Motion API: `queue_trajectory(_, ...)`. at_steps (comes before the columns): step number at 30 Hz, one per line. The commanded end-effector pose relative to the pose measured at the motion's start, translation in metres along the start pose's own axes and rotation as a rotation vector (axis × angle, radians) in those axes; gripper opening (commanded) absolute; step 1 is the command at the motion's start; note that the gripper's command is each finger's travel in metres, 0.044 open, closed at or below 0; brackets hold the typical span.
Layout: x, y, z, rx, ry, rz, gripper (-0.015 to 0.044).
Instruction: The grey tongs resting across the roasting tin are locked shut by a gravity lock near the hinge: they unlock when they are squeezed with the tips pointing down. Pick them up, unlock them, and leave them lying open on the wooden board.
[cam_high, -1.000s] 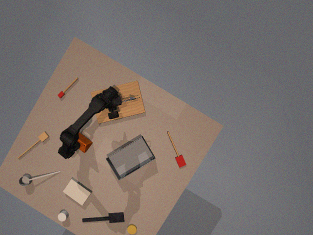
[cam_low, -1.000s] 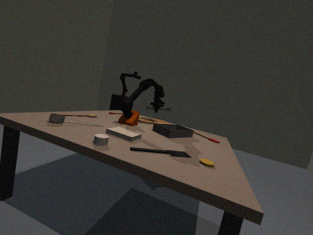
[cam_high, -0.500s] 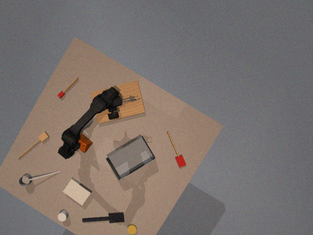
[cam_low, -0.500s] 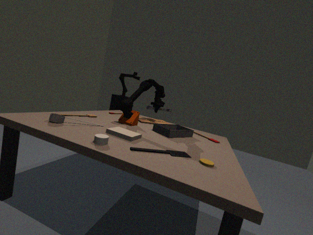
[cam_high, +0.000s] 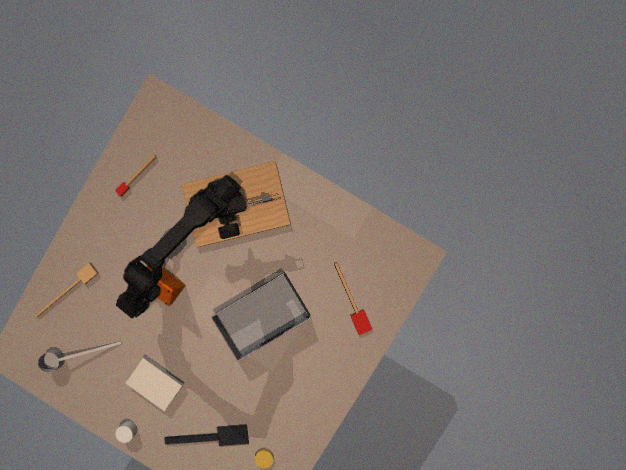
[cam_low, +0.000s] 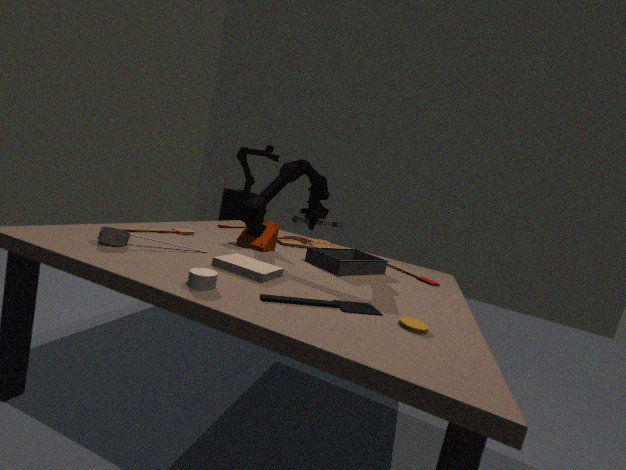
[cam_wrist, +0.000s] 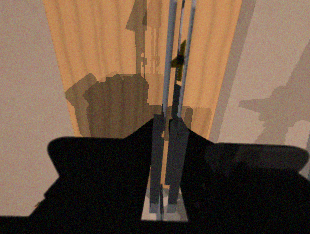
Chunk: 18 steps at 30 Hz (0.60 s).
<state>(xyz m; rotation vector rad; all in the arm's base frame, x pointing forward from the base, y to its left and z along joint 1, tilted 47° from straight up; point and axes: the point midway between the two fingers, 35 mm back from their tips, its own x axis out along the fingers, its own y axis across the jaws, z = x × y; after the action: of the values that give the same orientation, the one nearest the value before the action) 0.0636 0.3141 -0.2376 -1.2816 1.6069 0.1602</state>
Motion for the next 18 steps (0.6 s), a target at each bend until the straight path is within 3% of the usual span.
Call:
queue_trajectory(1, 0.007, 0.000, 0.000, -0.002, -0.003, 0.000, -0.0150)
queue_trajectory(18, 0.035, -0.001, -0.005, -0.002, -0.010, 0.005, -0.0150)
